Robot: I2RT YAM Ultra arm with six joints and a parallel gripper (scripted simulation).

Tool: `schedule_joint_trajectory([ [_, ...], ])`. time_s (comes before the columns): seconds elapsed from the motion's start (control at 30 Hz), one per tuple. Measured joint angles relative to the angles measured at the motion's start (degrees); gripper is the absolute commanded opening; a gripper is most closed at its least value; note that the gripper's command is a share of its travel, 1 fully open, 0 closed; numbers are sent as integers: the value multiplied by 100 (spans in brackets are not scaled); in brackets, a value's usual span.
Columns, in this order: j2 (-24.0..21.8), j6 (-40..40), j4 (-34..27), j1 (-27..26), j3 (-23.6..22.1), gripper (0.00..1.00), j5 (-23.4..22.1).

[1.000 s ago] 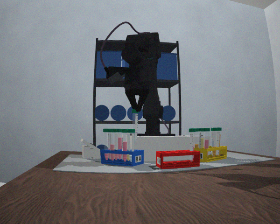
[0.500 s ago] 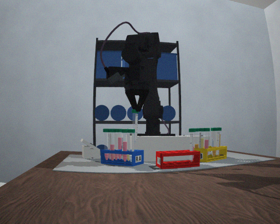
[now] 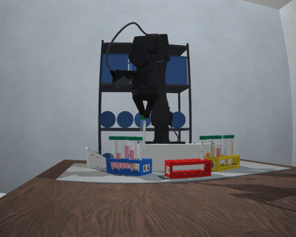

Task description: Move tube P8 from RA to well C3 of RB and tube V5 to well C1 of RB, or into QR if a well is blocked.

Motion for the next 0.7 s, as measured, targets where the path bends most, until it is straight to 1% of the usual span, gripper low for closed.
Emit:
schedule_joint_trajectory([
  [0.7, -2, 24, 118, 20, -79, 0, 0],
])
